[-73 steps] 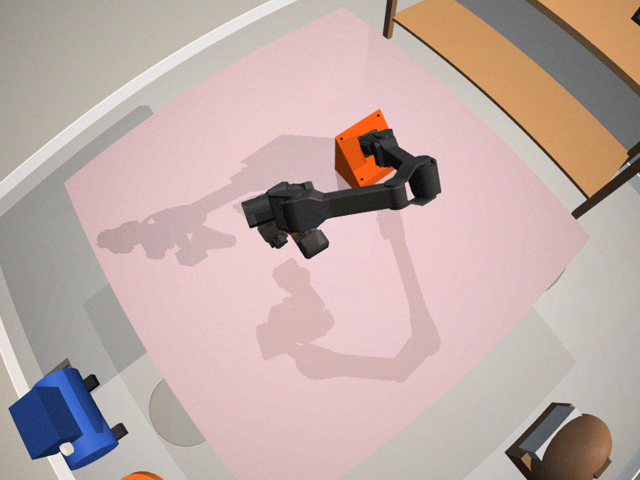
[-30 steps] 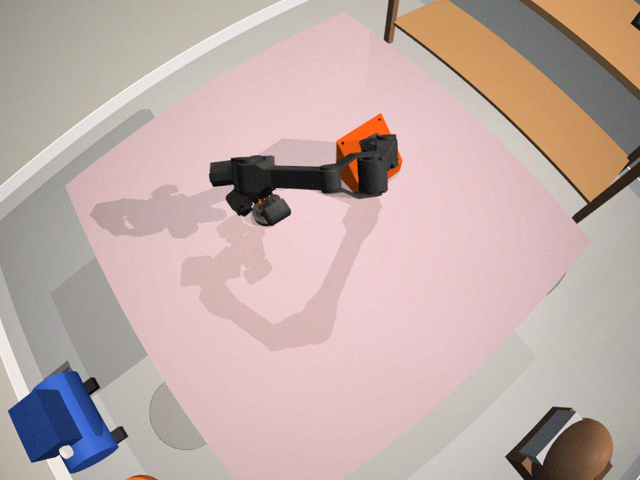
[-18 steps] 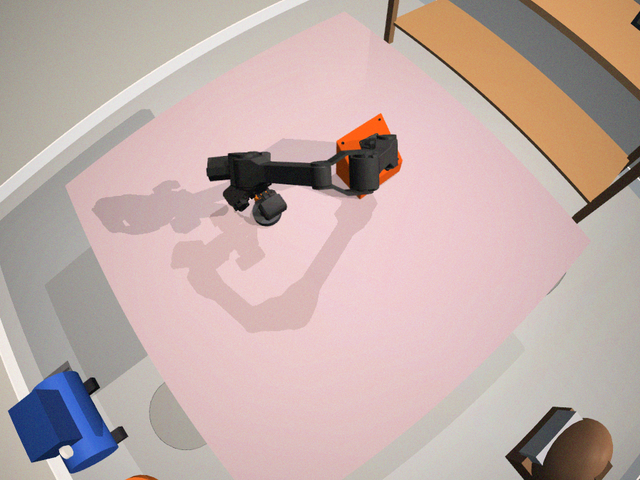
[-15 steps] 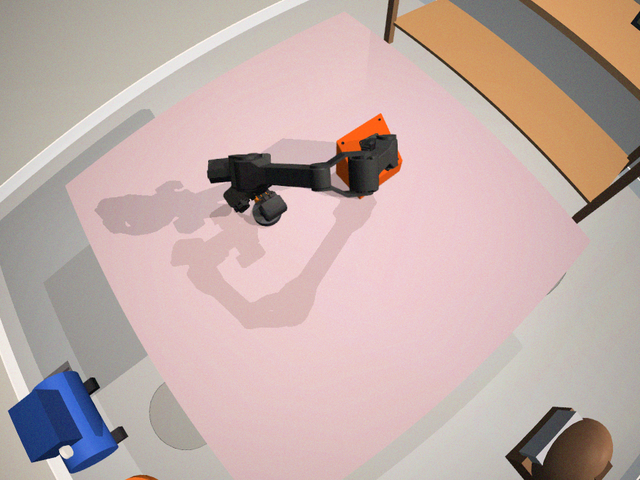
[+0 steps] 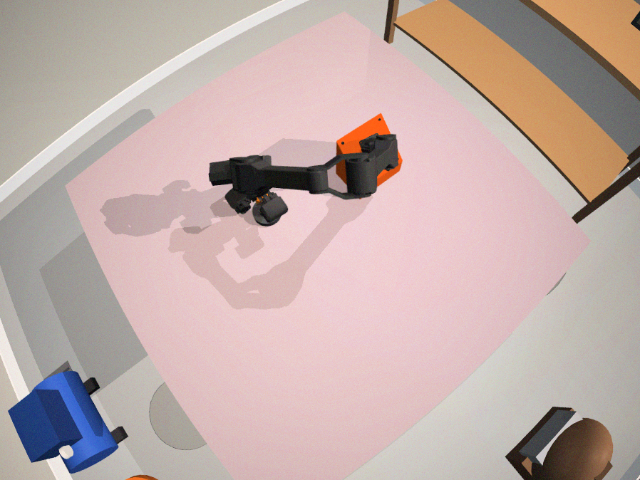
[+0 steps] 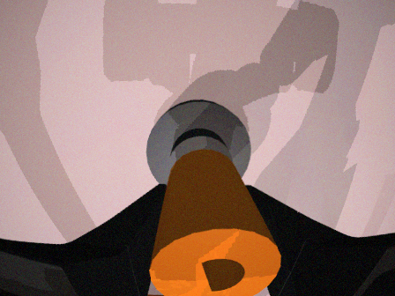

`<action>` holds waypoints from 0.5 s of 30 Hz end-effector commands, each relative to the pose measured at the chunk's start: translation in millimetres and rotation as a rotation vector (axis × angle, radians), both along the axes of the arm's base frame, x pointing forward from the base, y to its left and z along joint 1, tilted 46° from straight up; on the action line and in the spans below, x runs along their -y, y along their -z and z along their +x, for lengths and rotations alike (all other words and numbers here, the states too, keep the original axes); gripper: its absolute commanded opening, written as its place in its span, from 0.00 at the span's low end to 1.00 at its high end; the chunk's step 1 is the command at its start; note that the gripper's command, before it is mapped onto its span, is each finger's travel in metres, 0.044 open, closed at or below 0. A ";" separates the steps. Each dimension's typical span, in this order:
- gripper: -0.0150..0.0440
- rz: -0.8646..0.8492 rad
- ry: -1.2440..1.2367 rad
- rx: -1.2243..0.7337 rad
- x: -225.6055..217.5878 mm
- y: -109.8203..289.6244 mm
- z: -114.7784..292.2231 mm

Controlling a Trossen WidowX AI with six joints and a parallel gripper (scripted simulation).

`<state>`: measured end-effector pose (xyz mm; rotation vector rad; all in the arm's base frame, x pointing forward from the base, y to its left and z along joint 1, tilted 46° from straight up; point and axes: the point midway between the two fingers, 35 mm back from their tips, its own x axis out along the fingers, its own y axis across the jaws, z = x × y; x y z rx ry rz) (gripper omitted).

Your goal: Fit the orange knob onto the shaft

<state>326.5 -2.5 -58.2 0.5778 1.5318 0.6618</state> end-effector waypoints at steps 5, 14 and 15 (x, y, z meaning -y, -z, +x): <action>0.25 0.004 -0.002 0.005 -1.7 1.0 0.4; 0.25 0.004 -0.002 0.005 -2.0 1.1 0.3; 0.25 0.004 -0.002 0.005 -2.0 1.1 0.3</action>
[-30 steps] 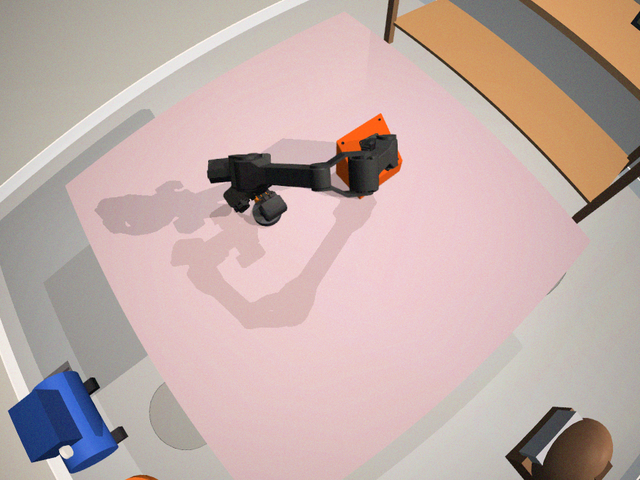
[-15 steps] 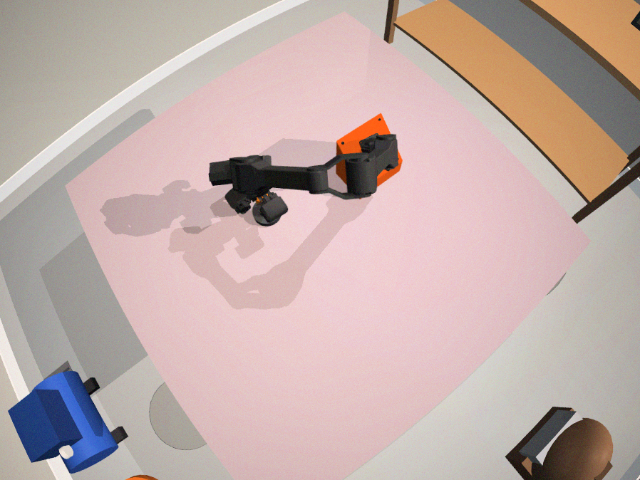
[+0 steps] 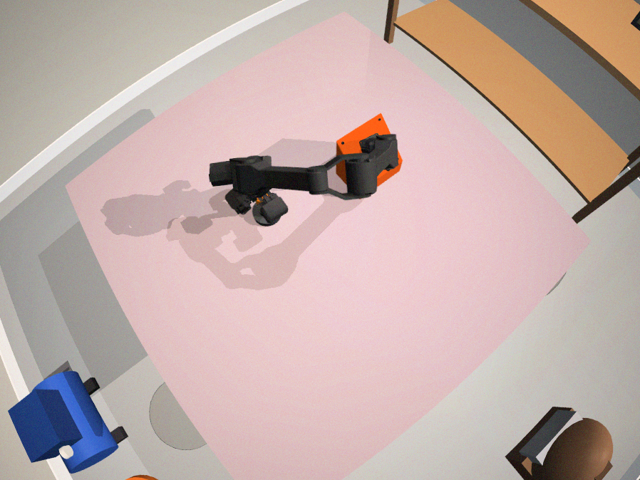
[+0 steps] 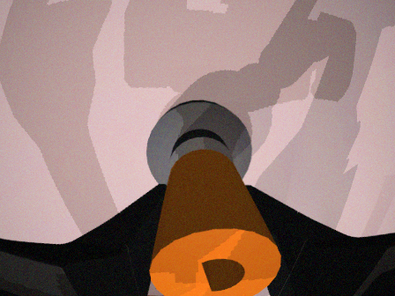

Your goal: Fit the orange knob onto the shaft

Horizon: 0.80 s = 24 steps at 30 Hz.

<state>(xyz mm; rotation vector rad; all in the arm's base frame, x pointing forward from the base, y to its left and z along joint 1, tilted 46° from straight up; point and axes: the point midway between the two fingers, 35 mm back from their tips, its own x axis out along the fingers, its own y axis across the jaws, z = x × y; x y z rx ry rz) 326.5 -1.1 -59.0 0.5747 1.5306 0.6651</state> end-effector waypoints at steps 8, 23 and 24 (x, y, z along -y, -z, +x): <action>0.25 0.003 0.001 0.002 -0.8 0.6 0.2; 0.25 0.009 -0.060 0.063 2.2 -3.6 0.9; 0.25 0.011 -0.087 0.091 2.1 -3.6 1.0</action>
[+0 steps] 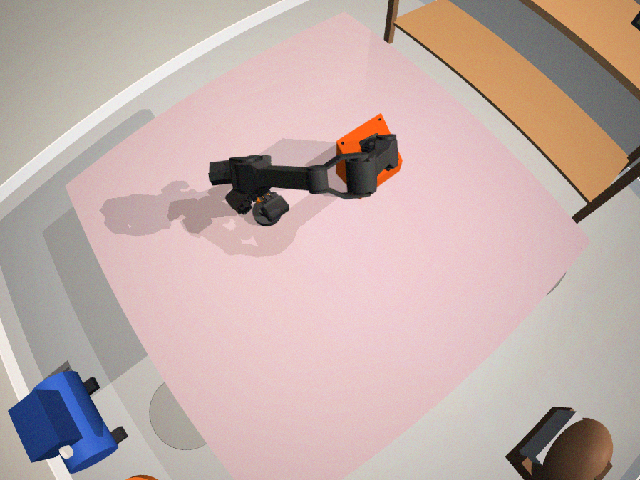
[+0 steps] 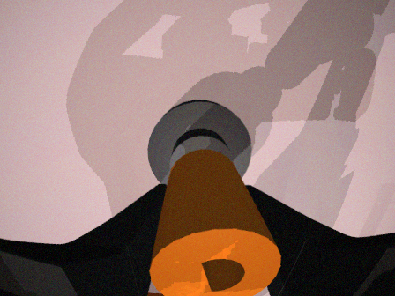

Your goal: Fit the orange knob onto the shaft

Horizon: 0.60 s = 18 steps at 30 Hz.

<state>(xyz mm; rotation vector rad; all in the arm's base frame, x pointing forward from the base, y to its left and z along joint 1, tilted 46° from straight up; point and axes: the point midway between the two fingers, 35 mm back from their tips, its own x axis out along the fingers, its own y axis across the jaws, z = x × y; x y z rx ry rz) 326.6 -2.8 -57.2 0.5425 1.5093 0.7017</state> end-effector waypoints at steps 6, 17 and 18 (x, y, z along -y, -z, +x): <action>0.25 0.010 -0.114 0.117 -0.6 0.1 0.4; 0.25 0.010 -0.114 0.117 -0.9 2.2 -0.4; 0.25 0.010 -0.114 0.117 -1.1 2.3 -0.4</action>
